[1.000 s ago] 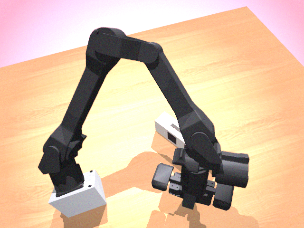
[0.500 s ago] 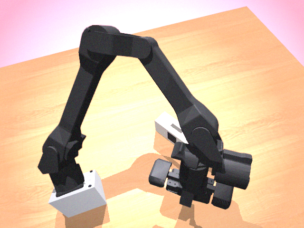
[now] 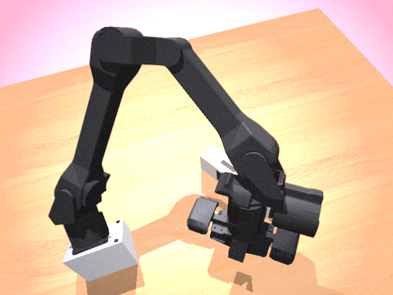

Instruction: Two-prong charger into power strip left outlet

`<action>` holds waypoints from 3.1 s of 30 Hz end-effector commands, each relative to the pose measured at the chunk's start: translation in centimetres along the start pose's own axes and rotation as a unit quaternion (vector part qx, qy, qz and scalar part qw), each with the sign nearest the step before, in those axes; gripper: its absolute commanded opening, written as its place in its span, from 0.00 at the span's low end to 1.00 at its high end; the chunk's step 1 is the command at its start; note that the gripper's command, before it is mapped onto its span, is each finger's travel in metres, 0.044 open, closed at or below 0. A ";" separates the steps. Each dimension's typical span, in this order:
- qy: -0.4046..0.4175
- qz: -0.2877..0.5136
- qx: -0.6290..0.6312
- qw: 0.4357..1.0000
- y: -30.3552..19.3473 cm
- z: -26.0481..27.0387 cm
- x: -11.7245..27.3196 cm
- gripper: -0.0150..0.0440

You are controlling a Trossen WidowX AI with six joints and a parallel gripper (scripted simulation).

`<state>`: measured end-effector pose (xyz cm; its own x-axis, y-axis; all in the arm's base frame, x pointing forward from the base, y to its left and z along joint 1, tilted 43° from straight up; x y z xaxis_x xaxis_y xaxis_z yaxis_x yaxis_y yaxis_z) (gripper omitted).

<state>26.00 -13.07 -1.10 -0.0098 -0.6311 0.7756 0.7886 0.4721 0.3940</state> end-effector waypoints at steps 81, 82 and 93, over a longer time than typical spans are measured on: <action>0.012 -0.001 -0.187 0.982 8.7 11.8 -3.4 0.25; 0.012 -0.001 -0.188 0.982 8.8 11.8 -3.4 0.25; 0.012 -0.001 -0.188 0.982 8.9 11.8 -3.4 0.25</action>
<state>25.67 0.54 5.38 0.0062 -0.6465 0.7629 0.9598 0.2178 0.1768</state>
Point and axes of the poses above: the point midway between the two fingers, 35 mm back from their tips, its own x axis back along the fingers, its own z axis across the jaws, y = z × x, the point moved 7 cm from there along x, back along the fingers, and after that the axes turned 8 degrees about -x, right-handed, at the moved point
